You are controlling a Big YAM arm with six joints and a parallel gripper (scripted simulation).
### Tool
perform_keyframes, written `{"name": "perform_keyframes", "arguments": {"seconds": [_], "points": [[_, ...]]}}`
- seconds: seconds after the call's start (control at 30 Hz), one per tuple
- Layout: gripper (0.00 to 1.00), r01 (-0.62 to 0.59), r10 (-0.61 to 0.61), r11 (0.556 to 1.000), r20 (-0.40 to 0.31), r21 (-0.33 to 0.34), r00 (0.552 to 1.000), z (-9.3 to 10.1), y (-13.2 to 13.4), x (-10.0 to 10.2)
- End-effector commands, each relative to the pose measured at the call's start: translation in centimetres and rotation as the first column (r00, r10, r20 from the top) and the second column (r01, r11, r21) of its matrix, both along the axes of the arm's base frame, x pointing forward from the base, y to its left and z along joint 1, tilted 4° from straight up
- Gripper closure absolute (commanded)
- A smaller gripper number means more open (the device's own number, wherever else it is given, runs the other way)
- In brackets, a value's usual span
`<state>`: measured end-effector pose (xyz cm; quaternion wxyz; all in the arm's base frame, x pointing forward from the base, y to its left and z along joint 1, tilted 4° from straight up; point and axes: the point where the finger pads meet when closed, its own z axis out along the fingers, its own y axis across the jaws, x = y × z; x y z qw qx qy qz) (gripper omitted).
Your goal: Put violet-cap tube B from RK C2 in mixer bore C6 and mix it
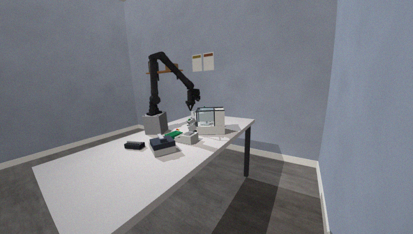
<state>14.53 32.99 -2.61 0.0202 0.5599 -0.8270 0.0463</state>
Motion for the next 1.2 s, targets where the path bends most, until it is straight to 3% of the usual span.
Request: {"name": "perform_keyframes", "arguments": {"seconds": [0.0,0.17,0.23,0.33,0.4,0.63,0.8,1.0,1.07,1.17], "points": [[1.00,0.006,-0.008,0.998,0.030,0.068,1.000,0.8,0.9,-0.7],[1.00,0.006,-0.008,0.998,0.029,0.067,1.000,0.0,-0.9,-1.9],[1.00,0.005,-0.010,0.994,0.043,0.109,0.999,1.2,1.5,-1.1],[1.00,0.007,-0.011,0.995,0.040,0.098,0.999,0.8,1.4,-1.0],[1.00,0.007,-0.009,0.998,0.027,0.063,1.000,0.1,-0.2,-1.2],[1.00,0.007,-0.009,0.998,0.027,0.063,1.000,0.1,-0.2,-1.2],[1.00,-0.027,0.006,0.976,0.094,0.217,0.996,0.0,-1.5,-2.1],[1.00,-0.068,0.001,0.919,0.168,0.389,0.986,0.0,-2.4,-2.5],[1.00,-0.068,0.001,0.919,0.168,0.389,0.986,0.0,-2.4,-2.5],[1.00,-0.089,-0.010,0.878,0.204,0.470,0.979,-0.1,-2.9,-2.6]]}}
